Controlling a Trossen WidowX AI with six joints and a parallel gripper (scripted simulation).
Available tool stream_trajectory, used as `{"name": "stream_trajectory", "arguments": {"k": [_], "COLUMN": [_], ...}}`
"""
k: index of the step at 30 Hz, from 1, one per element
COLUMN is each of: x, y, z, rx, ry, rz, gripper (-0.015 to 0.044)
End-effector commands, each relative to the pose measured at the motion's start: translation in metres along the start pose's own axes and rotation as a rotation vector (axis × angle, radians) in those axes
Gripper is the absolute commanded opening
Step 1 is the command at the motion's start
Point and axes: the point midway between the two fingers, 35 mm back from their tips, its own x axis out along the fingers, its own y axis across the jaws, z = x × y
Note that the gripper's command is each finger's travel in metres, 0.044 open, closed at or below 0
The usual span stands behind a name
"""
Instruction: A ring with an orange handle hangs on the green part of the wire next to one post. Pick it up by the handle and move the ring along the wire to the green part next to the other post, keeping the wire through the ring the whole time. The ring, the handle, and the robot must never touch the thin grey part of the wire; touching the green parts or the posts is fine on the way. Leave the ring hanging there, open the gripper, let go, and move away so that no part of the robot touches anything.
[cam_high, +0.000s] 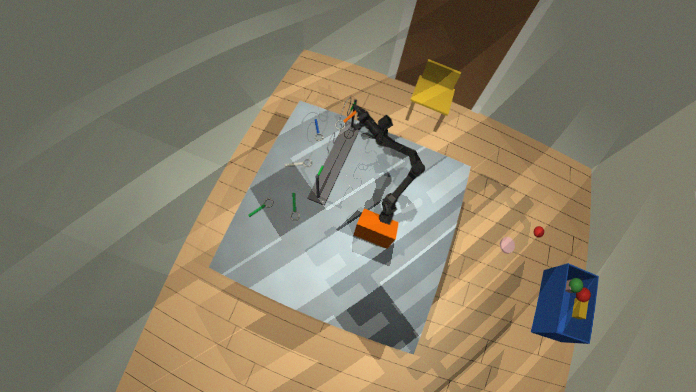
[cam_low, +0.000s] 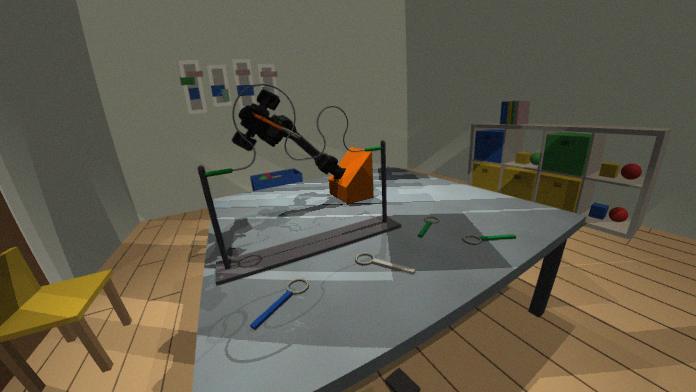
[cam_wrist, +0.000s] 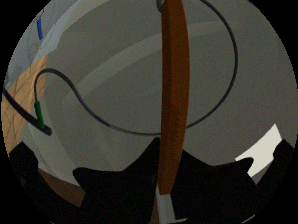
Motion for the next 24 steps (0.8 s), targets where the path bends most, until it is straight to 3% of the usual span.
{"name": "stream_trajectory", "arguments": {"k": [1, 24], "x": [0.000, -0.005], "y": [0.000, 0.044], "z": [-0.003, -0.004], "rx": [-0.026, 0.155], "ry": [0.004, 0.031], "rz": [-0.019, 0.083], "gripper": [-0.0150, -0.0150]}}
